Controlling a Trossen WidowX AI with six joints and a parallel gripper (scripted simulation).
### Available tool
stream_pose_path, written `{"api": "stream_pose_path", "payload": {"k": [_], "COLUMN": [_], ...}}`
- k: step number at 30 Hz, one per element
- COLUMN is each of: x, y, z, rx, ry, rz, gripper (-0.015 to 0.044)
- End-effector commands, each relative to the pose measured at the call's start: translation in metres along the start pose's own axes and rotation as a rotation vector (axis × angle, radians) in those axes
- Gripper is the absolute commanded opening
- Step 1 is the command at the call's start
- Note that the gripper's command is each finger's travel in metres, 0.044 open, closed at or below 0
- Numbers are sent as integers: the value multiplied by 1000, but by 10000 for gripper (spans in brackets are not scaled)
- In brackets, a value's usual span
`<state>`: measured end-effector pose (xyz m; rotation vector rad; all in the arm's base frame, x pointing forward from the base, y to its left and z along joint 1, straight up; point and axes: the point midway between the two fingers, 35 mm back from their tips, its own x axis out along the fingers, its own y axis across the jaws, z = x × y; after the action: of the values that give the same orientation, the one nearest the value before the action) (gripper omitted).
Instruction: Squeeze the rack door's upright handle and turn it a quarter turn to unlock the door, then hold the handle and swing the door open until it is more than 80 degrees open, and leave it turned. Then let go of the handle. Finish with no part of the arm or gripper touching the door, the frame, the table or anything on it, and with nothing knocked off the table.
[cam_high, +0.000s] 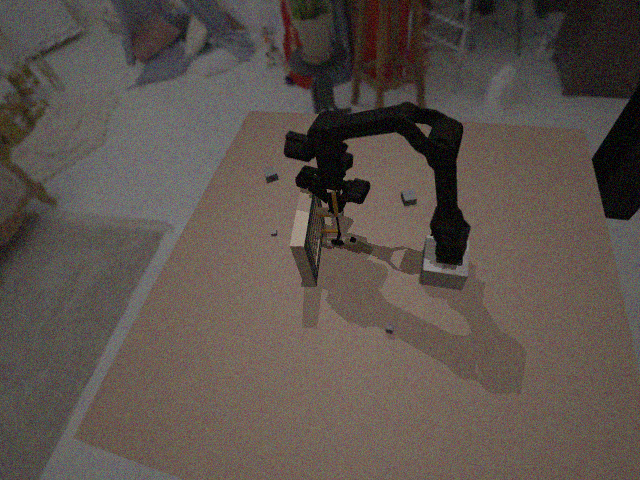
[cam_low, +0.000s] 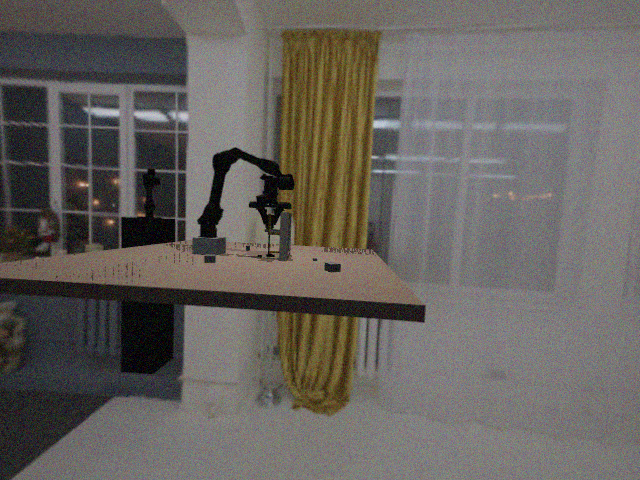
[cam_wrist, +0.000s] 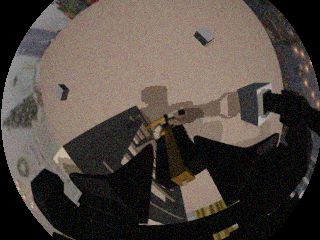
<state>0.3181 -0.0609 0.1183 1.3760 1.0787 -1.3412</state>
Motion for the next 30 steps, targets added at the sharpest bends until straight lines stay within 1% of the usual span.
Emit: {"api": "stream_pose_path", "payload": {"k": [1, 3, 30], "x": [1, 1, 1], "y": [0, 0, 0], "z": [-1, -1, -1], "rx": [-4, -69, -1407], "ry": [3, 3, 4], "rz": [-2, -2, 1], "gripper": [292, 292, 292]}}
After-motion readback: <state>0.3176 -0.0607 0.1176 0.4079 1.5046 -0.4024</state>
